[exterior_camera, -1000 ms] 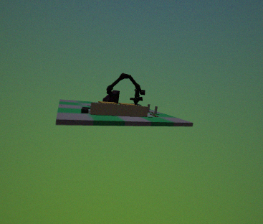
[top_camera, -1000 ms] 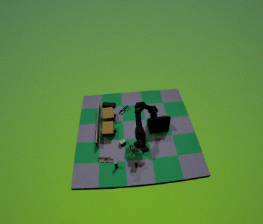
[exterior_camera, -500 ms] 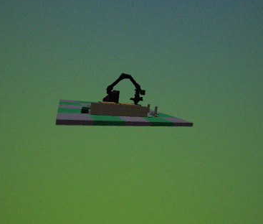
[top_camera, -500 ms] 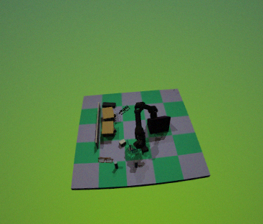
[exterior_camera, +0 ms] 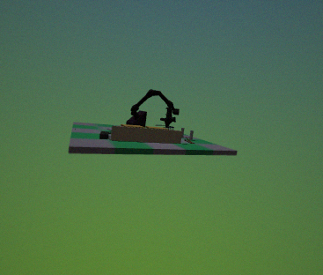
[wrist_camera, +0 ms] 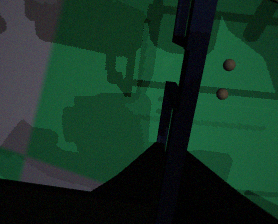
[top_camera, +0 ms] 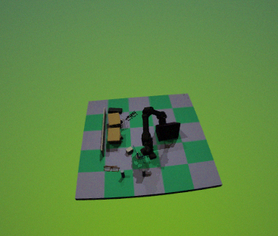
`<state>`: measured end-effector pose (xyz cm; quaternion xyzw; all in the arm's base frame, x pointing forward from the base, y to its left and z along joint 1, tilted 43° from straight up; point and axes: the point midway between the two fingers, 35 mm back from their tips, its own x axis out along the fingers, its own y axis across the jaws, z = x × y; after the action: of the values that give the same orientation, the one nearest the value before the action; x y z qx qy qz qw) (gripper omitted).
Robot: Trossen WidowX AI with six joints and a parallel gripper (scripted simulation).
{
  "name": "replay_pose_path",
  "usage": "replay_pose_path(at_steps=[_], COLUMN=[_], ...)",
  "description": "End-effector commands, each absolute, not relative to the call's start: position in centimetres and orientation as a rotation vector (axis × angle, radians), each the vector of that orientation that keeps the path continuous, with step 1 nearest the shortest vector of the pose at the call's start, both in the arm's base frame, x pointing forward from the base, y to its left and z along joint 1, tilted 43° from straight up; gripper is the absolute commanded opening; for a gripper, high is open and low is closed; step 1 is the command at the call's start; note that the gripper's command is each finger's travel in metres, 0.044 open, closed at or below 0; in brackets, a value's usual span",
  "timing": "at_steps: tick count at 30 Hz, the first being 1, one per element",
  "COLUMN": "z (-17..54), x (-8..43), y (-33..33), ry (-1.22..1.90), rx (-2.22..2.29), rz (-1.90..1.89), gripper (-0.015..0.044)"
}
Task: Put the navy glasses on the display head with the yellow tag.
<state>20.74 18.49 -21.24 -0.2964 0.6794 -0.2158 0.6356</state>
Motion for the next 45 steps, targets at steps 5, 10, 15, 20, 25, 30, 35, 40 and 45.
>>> replay_pose_path(at_steps=[5,10,15,20,25,30,35,40,45], z=[-18.8,-17.5,-15.1,-12.6,-10.1,-7.7,-5.3,-3.0,-0.7], x=[21.2,21.8,23.0,24.1,25.1,25.9,26.6,27.2,27.6], y=[21.2,21.3,21.4,21.3,20.9,20.4,19.7,18.8,17.8], ry=[1.539,1.550,1.567,1.578,1.584,1.585,1.581,1.572,1.559], rx=[-0.656,-0.672,-0.704,-0.738,-0.773,-0.809,-0.847,-0.887,-0.928], rz=[-0.476,-0.437,-0.359,-0.280,-0.202,-0.125,-0.051,0.022,0.092], gripper=[0.0000,0.0000,0.0000,0.0000,0.0000,0.0000,0.0000,0.0000,0.0000])
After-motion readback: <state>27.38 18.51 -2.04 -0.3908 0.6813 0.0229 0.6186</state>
